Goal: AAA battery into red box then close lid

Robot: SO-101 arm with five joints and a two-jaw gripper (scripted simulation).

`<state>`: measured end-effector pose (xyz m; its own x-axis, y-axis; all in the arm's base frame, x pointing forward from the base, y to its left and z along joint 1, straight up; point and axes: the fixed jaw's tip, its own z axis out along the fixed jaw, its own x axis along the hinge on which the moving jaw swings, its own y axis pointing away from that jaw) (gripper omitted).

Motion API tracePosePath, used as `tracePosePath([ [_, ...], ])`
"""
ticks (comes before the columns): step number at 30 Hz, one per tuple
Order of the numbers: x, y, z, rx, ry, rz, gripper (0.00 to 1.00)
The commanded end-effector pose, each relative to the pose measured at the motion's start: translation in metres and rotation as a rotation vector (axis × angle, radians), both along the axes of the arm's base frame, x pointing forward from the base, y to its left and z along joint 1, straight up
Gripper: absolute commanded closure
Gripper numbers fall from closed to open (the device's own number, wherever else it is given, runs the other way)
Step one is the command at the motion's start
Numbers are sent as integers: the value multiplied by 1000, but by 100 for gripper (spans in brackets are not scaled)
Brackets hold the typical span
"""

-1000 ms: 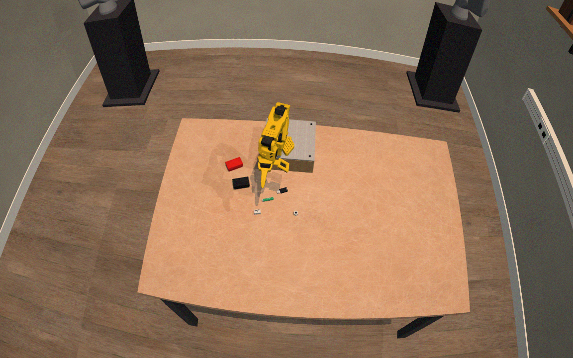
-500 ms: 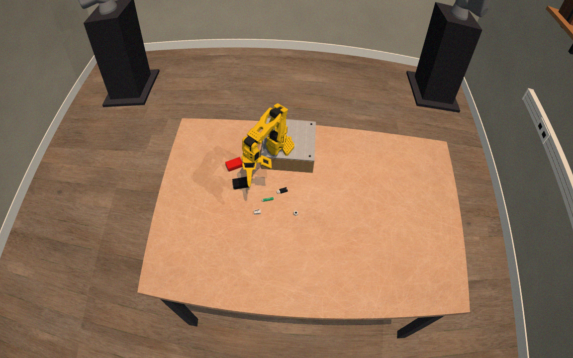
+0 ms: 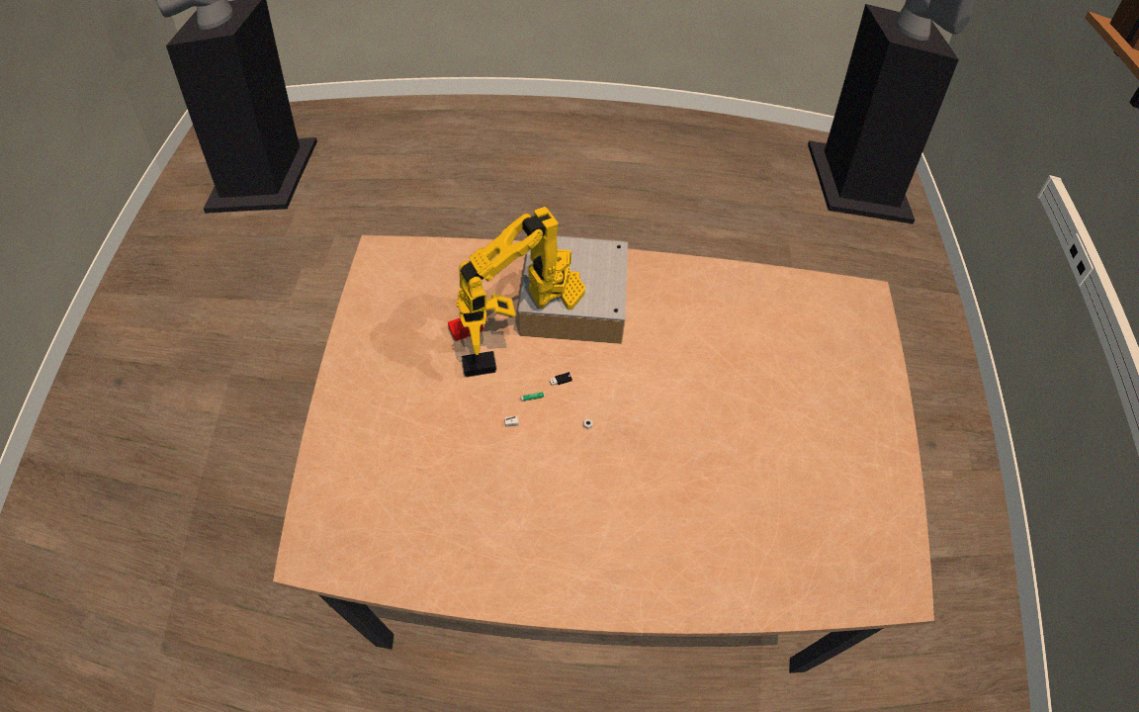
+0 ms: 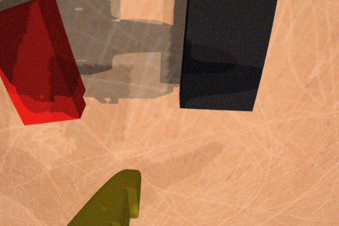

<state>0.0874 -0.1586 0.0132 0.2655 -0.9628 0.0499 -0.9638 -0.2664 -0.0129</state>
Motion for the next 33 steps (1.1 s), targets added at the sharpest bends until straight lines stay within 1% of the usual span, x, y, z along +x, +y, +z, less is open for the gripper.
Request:
tracePosePath([
  [1,-9,-10,-5,5,7,34,58],
  [7,-29,-22,-13,14,18,86,62],
  [14,-49,-30,-20,25,26,134,66],
  [16,-49,-30,-20,25,26,134,66],
  [22,-63,-33,-25,33,29,165,68],
  [27,-71,-35,-28,37,30,183,70],
  [33,-75,-36,-30,40,30,193,71],
])
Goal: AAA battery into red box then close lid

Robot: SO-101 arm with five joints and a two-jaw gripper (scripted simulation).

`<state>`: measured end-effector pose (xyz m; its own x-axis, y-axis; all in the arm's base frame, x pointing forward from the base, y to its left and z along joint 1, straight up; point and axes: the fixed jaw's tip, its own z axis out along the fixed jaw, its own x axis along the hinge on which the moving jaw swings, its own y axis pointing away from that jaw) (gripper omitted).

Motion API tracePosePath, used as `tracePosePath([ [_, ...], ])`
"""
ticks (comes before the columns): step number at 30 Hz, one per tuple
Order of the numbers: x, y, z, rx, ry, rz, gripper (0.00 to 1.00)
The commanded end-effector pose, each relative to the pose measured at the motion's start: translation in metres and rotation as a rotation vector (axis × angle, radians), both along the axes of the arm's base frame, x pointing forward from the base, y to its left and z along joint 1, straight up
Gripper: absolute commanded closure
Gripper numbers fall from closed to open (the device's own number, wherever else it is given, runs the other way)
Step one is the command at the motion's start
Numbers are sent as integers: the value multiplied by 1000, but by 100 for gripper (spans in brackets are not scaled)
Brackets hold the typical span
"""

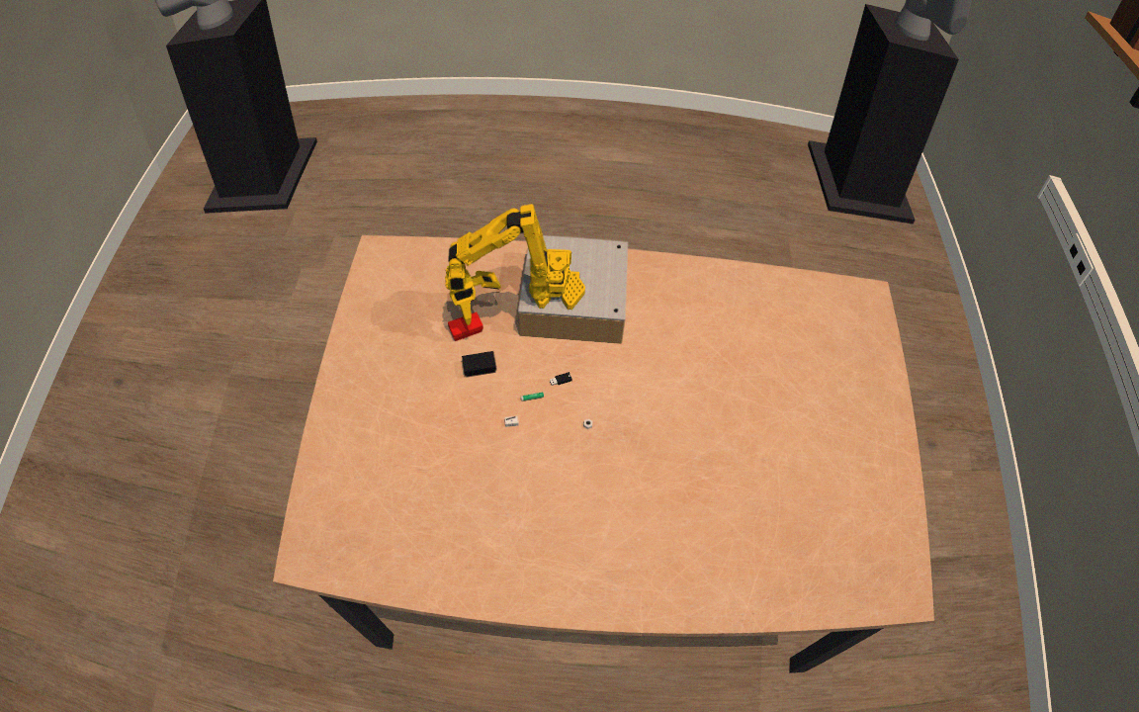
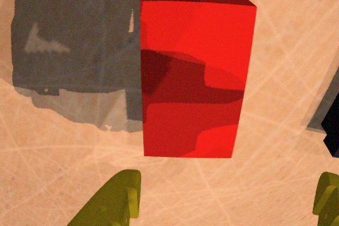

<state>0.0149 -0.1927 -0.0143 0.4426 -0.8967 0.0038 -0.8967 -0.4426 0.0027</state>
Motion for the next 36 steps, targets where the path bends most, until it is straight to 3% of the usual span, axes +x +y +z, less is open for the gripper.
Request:
tracePosePath([
  [1,-3,-2,-2,3,-1,5,71],
  [36,-9,-3,-6,5,-1,14,71],
])
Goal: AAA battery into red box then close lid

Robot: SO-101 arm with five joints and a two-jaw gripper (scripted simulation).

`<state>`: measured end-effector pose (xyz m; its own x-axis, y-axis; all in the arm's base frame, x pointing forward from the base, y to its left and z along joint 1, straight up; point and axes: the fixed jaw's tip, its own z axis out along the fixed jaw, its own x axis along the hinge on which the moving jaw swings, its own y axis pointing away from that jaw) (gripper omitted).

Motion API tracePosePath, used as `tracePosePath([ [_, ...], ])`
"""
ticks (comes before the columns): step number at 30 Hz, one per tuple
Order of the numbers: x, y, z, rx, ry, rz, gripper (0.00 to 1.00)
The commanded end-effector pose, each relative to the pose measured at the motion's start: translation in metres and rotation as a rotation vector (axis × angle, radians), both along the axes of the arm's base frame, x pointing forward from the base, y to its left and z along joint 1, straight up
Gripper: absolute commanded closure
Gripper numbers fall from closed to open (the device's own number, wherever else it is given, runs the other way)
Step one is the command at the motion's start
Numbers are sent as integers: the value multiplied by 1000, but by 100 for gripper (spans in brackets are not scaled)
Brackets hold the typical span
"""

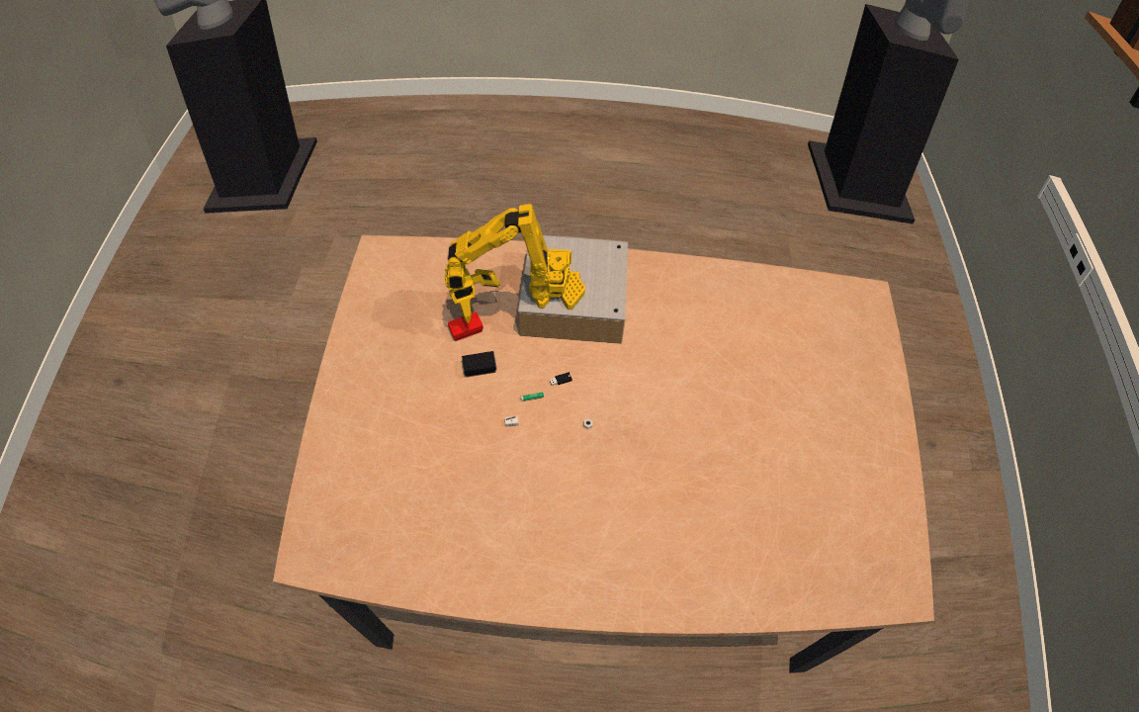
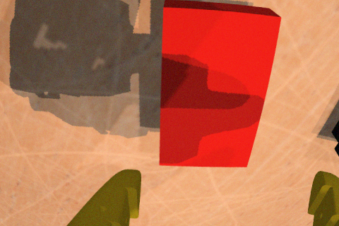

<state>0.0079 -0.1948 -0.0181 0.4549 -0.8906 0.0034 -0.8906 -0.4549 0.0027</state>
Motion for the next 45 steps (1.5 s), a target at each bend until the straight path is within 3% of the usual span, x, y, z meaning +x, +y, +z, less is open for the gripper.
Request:
tracePosePath([
  [1,-2,-1,-2,5,-1,0,71],
  [15,-2,-2,-12,5,-1,0,71],
  [30,-2,-2,-41,4,-1,0,71],
  [45,-2,-1,-51,5,-1,0,71],
])
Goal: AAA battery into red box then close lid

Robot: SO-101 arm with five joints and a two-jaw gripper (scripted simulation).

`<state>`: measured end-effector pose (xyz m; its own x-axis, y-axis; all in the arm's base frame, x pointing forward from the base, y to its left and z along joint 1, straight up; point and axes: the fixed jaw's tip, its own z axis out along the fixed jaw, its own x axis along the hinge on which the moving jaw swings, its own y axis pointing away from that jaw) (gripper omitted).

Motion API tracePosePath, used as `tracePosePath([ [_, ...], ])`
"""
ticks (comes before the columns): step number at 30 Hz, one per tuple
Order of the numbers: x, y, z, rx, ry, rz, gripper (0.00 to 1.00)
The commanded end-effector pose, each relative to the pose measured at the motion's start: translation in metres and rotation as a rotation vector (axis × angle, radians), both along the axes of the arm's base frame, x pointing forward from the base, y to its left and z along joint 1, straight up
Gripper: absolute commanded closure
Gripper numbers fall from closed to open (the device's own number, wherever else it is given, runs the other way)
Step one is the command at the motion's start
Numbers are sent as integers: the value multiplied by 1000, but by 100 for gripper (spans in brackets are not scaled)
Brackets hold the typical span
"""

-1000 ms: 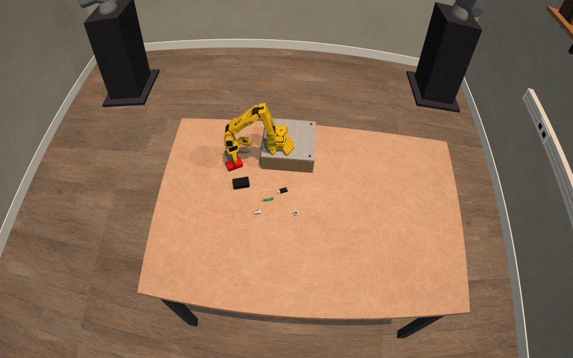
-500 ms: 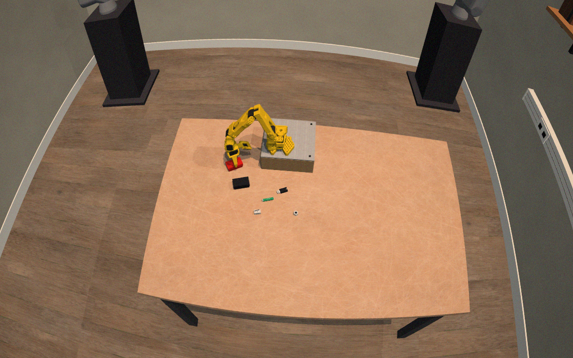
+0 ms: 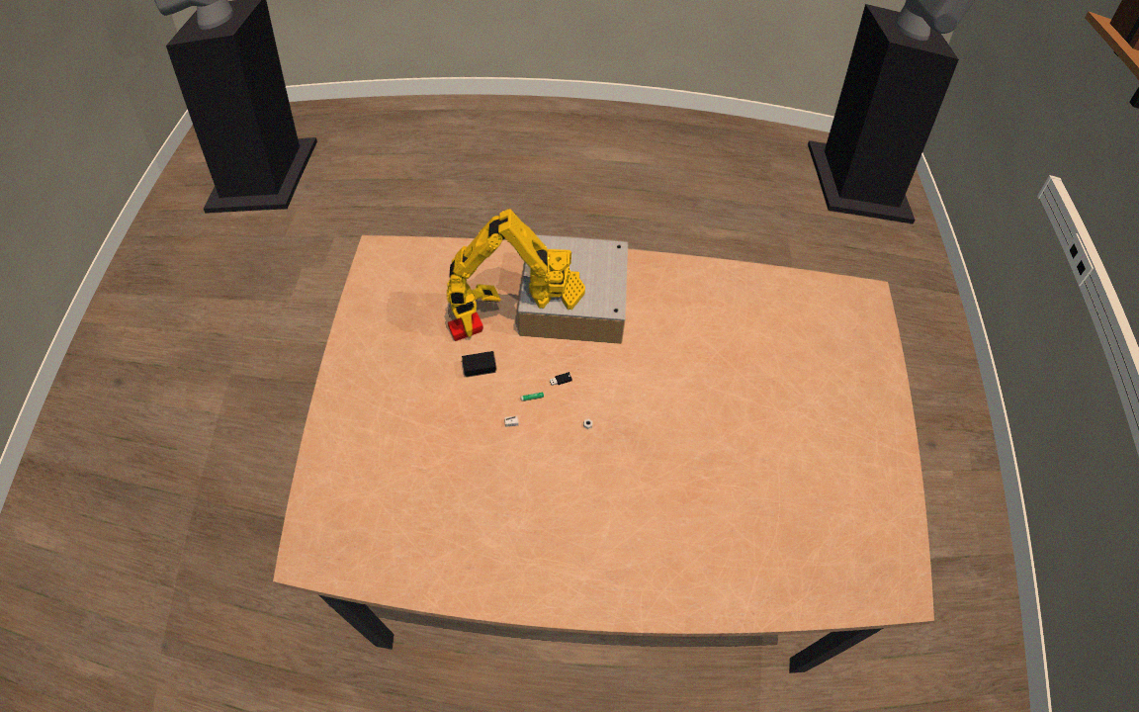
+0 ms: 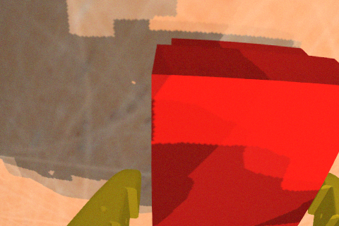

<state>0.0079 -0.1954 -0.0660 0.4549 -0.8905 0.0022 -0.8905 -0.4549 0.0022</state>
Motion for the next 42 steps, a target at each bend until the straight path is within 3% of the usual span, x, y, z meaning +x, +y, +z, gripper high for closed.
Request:
tracePosePath([
  [1,-2,0,-3,3,-1,0,71],
  [42,-2,0,-3,3,-1,0,79],
])
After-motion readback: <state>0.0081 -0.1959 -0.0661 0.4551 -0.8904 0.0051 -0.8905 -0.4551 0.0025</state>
